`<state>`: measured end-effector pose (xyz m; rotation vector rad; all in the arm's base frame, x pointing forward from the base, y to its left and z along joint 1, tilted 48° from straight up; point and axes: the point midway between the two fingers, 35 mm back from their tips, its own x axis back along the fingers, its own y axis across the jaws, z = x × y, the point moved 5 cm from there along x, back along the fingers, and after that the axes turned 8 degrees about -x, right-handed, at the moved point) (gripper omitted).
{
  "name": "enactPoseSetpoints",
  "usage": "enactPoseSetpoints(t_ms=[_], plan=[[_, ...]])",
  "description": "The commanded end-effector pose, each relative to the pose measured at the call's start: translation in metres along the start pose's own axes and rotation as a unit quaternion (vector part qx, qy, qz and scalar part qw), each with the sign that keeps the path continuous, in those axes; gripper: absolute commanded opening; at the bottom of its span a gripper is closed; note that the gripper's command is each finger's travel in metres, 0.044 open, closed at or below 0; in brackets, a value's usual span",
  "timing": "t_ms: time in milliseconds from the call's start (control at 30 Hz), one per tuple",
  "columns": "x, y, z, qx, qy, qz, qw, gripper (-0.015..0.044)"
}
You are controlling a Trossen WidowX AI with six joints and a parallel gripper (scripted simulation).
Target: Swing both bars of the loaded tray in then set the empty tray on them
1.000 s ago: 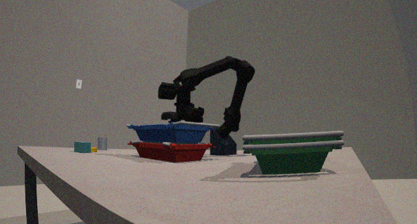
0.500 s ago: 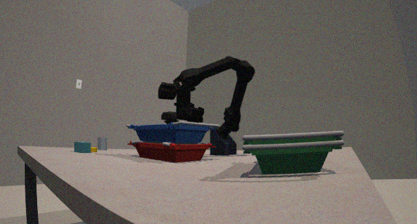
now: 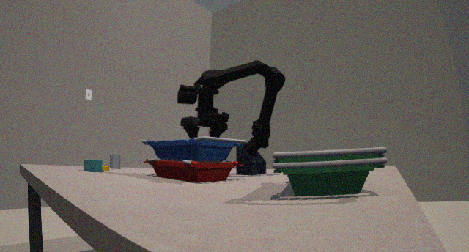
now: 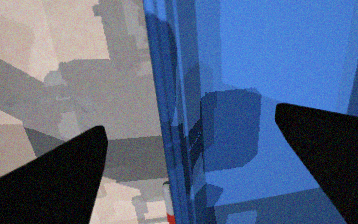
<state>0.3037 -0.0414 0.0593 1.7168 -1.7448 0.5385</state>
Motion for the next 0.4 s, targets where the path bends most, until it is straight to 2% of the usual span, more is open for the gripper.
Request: enactPoseSetpoints(t_ms=[0, 367], plan=[[0.021, -0.002, 0.001, 0.002, 0.003, 0.001, 1.0, 0.044], [0.08, 0.003, 0.0, 0.001, 0.001, -0.001, 1.0, 0.044]])
